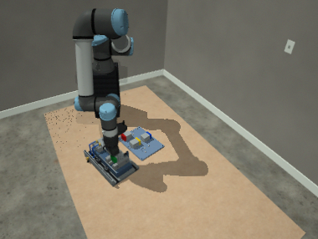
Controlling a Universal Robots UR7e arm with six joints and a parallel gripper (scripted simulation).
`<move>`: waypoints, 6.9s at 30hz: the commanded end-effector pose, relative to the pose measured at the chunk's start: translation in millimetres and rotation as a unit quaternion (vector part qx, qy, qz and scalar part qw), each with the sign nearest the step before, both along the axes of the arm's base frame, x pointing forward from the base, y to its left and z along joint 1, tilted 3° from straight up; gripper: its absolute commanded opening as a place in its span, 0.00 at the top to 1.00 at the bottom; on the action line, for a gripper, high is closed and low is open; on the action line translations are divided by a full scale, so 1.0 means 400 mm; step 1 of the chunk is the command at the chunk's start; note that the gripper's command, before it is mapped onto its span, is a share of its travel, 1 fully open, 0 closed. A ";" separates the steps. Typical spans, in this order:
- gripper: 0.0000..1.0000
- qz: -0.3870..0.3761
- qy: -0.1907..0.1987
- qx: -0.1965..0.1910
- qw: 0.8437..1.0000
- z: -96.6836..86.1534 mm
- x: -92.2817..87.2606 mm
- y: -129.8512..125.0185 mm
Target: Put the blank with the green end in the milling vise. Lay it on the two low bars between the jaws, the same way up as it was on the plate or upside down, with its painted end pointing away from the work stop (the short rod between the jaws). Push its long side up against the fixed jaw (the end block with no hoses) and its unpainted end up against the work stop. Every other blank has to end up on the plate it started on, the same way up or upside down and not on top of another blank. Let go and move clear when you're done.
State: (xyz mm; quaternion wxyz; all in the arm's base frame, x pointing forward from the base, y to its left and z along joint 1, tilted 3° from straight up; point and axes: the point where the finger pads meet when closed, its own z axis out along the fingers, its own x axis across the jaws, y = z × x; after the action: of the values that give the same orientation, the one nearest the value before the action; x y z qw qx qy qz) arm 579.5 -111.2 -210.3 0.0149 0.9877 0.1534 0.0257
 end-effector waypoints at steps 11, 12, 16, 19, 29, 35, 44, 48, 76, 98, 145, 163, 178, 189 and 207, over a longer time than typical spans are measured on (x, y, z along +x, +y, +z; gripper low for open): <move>1.00 0.000 -0.001 0.000 1.000 0.002 0.002 -0.001; 1.00 0.000 -0.001 0.000 1.000 0.002 0.002 -0.001; 1.00 0.000 -0.001 0.000 1.000 0.002 0.002 -0.001; 1.00 0.000 -0.001 0.000 1.000 0.002 0.002 -0.001; 1.00 0.000 -0.001 0.000 1.000 0.000 0.002 -0.001; 1.00 0.000 -0.001 0.000 1.000 0.000 0.002 -0.001; 1.00 0.000 -0.001 0.000 1.000 -0.004 0.003 -0.002; 1.00 0.000 -0.001 0.000 1.000 -0.004 0.003 -0.002; 0.00 0.000 -0.001 0.000 1.000 -0.006 0.003 -0.002; 0.00 0.000 -0.001 0.000 1.000 -0.006 0.003 -0.002; 0.00 0.000 -0.001 0.000 1.000 0.002 0.002 -0.002; 0.00 0.000 -0.001 0.000 1.000 0.009 0.002 -0.001; 0.00 0.000 -0.001 0.000 1.000 0.015 0.002 -0.001; 0.00 0.000 -0.001 0.000 1.000 0.016 0.001 -0.001; 0.00 0.000 -0.001 0.000 1.000 0.024 0.001 -0.001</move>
State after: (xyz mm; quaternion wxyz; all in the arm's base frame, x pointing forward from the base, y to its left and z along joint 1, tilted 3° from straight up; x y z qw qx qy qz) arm 579.3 -111.4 -201.7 0.0150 0.9877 0.1534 0.0257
